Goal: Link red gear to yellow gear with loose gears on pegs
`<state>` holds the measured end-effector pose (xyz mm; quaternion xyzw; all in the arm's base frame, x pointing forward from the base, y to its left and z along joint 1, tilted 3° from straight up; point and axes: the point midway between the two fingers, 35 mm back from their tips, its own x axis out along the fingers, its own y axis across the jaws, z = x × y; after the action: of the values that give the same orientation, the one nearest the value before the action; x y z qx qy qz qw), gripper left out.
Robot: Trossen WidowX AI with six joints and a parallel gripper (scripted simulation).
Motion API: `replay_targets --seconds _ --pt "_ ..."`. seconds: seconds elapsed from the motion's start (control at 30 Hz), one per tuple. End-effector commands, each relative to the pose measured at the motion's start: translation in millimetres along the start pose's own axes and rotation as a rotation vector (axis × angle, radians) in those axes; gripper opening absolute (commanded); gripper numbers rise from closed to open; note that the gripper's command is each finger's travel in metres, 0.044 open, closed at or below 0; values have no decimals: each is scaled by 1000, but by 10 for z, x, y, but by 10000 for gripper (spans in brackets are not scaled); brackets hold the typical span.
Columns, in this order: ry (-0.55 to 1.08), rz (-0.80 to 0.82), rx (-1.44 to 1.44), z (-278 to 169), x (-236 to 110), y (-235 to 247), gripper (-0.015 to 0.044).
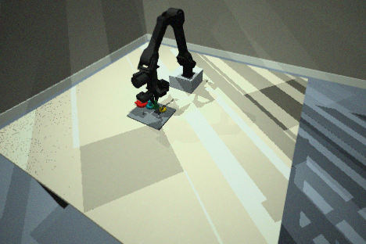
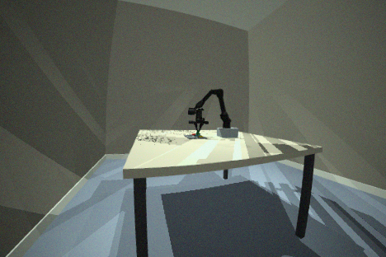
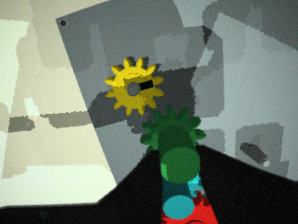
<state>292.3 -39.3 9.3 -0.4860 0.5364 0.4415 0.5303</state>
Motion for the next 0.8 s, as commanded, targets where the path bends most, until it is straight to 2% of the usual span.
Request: replay_targets --seconds 0.0,0.33,0.77 --pt "3 7 100 -3 81 29 0" --pt "4 6 292 -12 120 29 0" --pt "3 7 25 -2 142 32 0"
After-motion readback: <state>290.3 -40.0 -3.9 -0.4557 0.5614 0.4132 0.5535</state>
